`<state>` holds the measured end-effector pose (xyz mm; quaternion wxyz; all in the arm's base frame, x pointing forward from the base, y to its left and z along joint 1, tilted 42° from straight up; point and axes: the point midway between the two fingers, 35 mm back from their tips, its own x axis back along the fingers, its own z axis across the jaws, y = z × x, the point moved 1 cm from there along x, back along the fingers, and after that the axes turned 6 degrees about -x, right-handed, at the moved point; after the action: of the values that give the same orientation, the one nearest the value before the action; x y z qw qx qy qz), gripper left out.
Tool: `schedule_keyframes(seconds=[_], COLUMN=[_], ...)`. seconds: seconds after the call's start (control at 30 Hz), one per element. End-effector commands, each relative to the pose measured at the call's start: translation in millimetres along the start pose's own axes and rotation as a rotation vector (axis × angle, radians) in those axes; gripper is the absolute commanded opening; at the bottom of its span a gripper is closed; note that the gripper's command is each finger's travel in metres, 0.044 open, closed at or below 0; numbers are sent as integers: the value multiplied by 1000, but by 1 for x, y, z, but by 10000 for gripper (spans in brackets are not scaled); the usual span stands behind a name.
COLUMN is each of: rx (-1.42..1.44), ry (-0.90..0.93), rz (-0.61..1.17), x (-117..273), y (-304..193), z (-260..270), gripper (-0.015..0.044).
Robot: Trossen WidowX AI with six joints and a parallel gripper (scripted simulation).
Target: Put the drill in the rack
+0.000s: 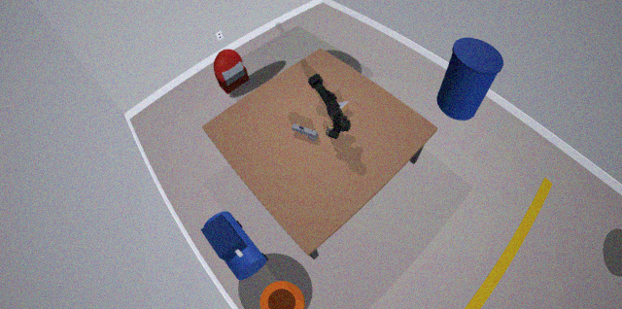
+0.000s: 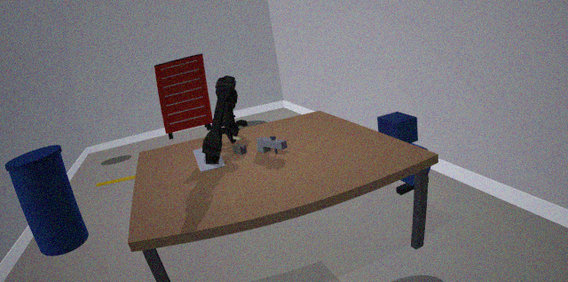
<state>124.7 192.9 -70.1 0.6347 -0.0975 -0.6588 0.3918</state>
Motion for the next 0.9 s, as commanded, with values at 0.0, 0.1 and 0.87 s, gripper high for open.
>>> schedule_keyframes(seconds=[0.0, 0.1, 0.87], rx=[9, 9, 8], ry=[2, 3, 2], rz=[9, 9, 10], x=[-8, -13, -35], y=[-2, -4, -2], z=[2, 3, 1], gripper=[0, 0, 0])
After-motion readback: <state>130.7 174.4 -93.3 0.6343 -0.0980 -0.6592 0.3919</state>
